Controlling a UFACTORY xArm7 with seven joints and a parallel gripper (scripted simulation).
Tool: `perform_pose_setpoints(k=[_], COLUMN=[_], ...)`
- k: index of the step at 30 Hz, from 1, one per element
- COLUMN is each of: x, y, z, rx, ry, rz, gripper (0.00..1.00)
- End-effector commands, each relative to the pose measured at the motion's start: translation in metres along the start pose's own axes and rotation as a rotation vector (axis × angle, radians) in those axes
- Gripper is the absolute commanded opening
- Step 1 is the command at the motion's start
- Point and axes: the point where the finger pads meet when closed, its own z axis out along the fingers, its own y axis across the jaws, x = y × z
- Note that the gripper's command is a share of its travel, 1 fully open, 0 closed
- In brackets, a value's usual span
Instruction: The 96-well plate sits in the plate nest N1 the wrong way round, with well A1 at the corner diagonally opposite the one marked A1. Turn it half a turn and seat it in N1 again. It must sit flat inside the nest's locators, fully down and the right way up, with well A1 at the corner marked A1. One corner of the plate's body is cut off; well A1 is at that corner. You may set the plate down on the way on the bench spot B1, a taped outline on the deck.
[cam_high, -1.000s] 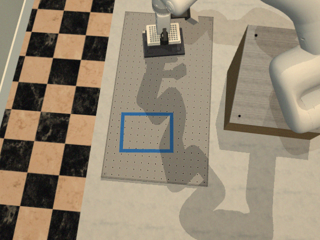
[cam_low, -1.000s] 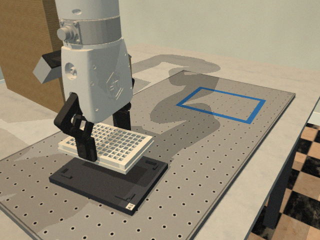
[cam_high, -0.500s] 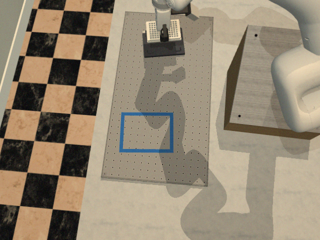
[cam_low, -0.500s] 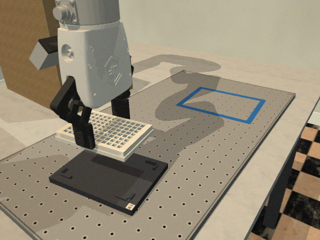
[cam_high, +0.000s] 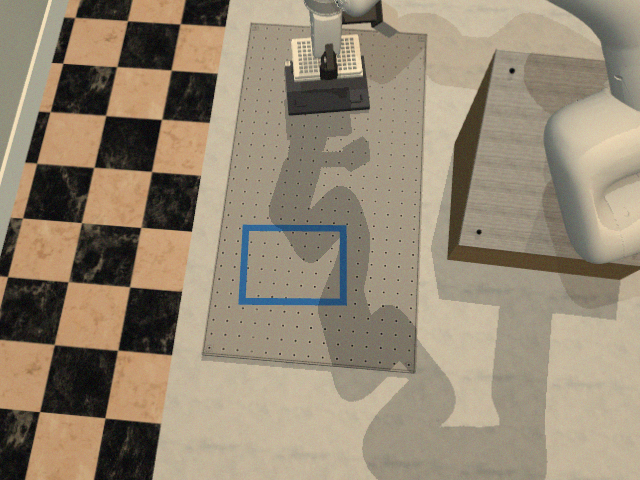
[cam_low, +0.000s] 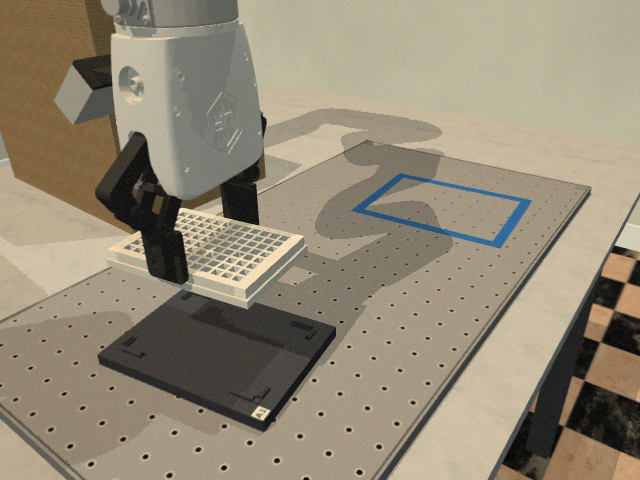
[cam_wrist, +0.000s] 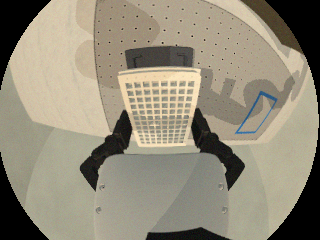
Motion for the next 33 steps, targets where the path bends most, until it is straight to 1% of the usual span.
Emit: perform_pose_setpoints(k=[1,3,6,12,14,29,31,33], x=[-0.001,-0.001,-0.004,-0.008,-0.008,-0.021,-0.021,-0.022], y=[-0.002,-0.002,0.008,0.027,0.027,0.076,0.076,0.082], z=[-0.002,-0.002,-0.002,-0.001,-0.001,0.000,0.000,0.001], rx=[0.005,0.005,0.004,0.004,0.004,0.004,0.004,0.004], ry=[-0.003,-0.003,-0.003,-0.004,-0.004,-0.004,-0.004,-0.004], rz=[0.000,0.000,0.091,0.091,0.091,0.091,0.091,0.091], gripper=[0.00,0.00,0.00,0.00,0.00,0.00,0.00,0.00])
